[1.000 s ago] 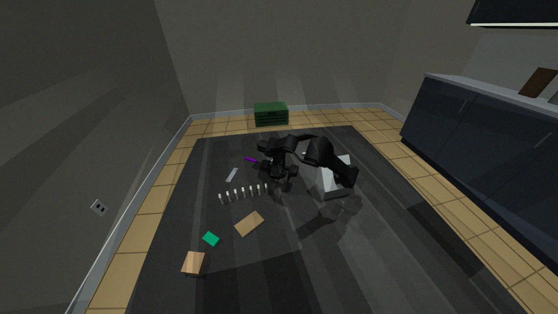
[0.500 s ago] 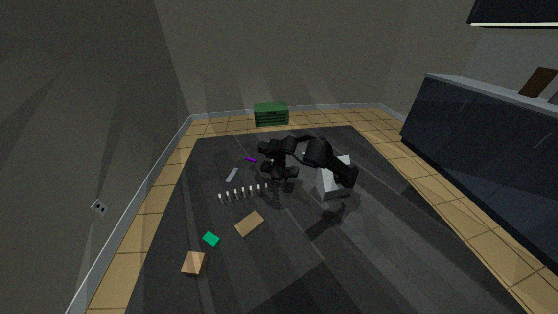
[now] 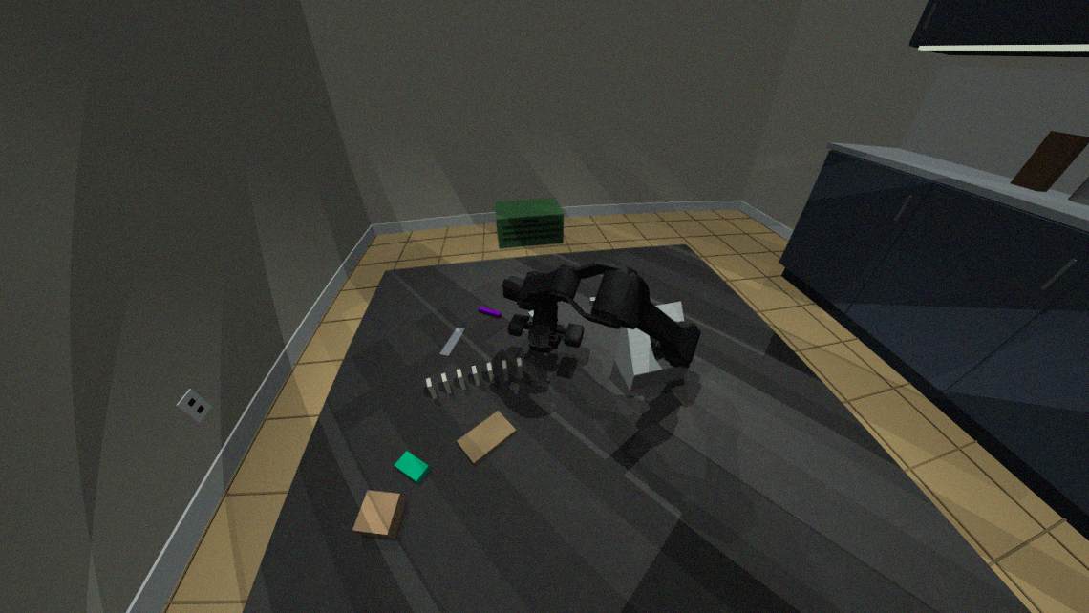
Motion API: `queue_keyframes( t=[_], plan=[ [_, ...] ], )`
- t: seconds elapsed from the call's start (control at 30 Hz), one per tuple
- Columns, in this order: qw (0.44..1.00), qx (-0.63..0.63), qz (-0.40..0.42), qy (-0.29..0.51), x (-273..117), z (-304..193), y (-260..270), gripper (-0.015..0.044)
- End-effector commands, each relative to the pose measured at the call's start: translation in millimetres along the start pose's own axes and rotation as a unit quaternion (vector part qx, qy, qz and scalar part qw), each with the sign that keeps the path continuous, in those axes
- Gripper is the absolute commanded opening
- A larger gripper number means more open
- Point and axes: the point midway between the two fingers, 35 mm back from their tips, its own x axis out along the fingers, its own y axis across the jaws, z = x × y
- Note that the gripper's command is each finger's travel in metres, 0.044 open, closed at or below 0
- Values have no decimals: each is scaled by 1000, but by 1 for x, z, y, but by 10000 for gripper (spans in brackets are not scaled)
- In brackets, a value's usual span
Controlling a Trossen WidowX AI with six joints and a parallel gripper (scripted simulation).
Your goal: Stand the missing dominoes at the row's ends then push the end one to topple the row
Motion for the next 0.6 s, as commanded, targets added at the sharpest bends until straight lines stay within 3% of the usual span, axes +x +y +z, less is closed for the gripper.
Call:
queue_keyframes(
  t=[0.0, 0.43, 0.57],
  plan=[
    [1000, 2, -1, -2, -1, 0, 0, 29],
    [1000, 3, -2, 2, -148, 5, 2, 29],
    [1000, 3, -2, 2, -156, 5, 2, 29]
  ],
)
